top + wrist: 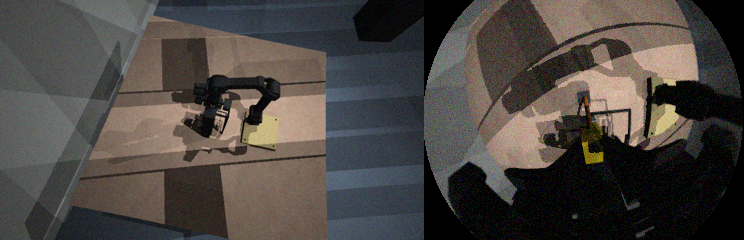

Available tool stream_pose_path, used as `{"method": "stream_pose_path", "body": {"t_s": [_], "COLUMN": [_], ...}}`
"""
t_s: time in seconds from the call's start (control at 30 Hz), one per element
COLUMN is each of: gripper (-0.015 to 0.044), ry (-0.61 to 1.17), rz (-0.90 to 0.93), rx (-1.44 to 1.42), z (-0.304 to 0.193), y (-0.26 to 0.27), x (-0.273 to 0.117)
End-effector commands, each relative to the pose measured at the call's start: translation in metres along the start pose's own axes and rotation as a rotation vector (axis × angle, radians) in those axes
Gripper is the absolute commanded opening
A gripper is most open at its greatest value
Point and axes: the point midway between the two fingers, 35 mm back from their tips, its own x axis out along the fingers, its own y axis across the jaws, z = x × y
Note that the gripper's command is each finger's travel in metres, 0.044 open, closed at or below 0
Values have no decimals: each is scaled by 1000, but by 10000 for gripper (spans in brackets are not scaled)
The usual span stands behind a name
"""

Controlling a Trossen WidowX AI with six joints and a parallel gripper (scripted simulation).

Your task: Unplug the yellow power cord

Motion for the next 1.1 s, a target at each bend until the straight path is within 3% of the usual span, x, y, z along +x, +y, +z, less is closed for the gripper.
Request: {"method": "stream_pose_path", "body": {"t_s": [0.0, 0.57, 1.07], "gripper": [0, 0, 394], "ry": [-39, -43, -44], "rz": [3, 1, -1], "rx": [18, 19, 20], "z": [21, 49, 42], "y": [1, -1, 0], "x": [-1, -2, -3]}}
